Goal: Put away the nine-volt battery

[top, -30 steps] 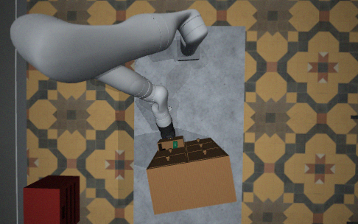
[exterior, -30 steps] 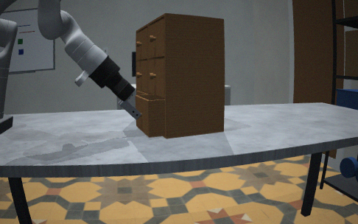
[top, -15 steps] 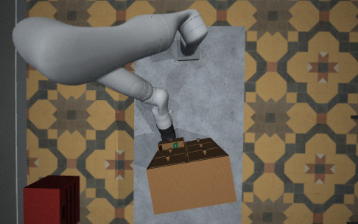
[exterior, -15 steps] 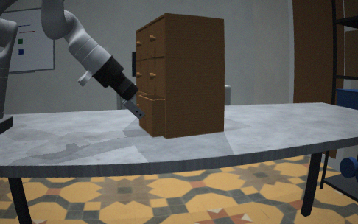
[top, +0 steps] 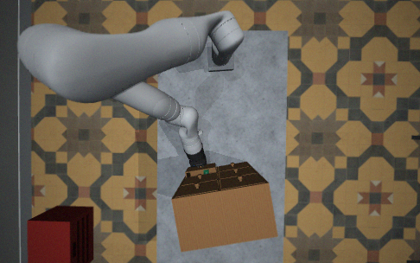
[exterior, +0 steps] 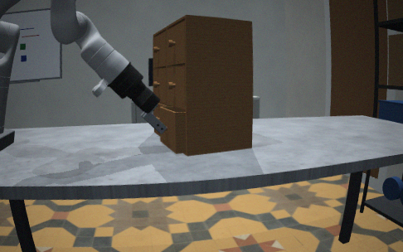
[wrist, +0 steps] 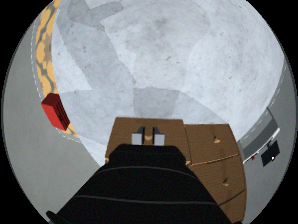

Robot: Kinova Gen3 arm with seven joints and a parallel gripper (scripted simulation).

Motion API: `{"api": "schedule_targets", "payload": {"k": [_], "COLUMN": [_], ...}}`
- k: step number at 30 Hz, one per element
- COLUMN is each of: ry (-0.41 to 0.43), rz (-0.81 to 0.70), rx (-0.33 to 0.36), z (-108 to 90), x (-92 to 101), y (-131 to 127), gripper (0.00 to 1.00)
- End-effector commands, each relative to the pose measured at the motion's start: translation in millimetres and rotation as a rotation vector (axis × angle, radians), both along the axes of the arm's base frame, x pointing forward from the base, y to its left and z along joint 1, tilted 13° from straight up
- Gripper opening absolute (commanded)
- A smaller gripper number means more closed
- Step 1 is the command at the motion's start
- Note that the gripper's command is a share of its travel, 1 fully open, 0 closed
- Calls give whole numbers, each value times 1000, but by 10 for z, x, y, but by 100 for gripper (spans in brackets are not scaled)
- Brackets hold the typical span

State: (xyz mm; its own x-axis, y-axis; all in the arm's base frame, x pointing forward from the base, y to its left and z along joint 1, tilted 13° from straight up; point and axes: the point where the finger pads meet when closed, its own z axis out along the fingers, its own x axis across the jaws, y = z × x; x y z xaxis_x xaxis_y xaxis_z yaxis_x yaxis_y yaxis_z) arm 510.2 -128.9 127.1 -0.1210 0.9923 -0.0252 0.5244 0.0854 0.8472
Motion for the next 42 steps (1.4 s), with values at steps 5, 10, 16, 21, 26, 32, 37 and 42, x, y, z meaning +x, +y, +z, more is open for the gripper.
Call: {"api": "schedule_targets", "payload": {"k": [5,10,16,21,26,32,37,42], "ry": [-2,-2,-2,-2,-2,-2,-2,-2], "rz": [2,2,2,2,2,2,2,2], "rx": [-1,-1,-1,-1,-1,-1,-1,-1], "z": [15,22,28,33,38,44,46,49], "x": [43,73,101,121,144,167,177,191], "y": [13,17,21,23,26,29,31,32], "gripper": [37,37,37,37,37,37,37,37]}}
